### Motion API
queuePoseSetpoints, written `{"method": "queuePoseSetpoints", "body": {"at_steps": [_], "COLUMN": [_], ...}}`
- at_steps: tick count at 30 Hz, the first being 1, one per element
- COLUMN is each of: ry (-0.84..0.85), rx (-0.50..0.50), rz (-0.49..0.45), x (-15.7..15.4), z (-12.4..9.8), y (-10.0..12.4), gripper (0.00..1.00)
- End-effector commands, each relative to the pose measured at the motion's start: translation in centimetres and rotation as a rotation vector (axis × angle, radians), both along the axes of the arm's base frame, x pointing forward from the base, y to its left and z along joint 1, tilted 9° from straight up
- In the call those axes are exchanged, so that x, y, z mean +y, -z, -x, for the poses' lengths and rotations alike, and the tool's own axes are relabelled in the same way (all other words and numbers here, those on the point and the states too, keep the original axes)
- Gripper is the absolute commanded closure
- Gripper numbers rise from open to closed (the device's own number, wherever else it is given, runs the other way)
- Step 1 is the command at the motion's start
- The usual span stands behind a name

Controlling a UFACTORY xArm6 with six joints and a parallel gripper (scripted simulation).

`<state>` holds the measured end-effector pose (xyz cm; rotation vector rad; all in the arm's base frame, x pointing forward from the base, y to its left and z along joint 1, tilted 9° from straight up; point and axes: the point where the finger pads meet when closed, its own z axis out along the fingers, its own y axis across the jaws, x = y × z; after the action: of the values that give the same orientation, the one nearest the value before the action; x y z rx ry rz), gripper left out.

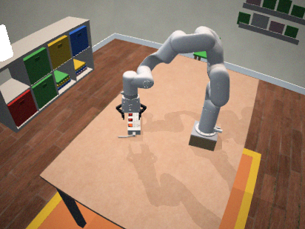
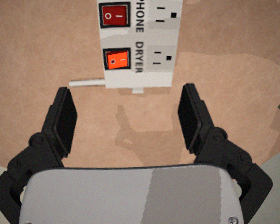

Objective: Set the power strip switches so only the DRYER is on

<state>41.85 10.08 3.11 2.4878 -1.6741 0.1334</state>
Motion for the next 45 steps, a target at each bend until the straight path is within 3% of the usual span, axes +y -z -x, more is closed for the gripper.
{"method": "queuePoseSetpoints", "body": {"at_steps": [1, 8, 17, 45], "ry": [0.000, 0.000, 0.000, 0.000], "rx": [-0.005, -0.005, -0.005, -0.005], "rz": [-0.002, -0.002, -0.002, -0.002], "x": [0.3, 1.0, 1.4, 1.5], "z": [-0.2, -0.2, -0.2, -0.2], "y": [-1.7, -5.7, -8.4, -8.8], "gripper": [0.00, 0.00, 0.00, 0.00]}}
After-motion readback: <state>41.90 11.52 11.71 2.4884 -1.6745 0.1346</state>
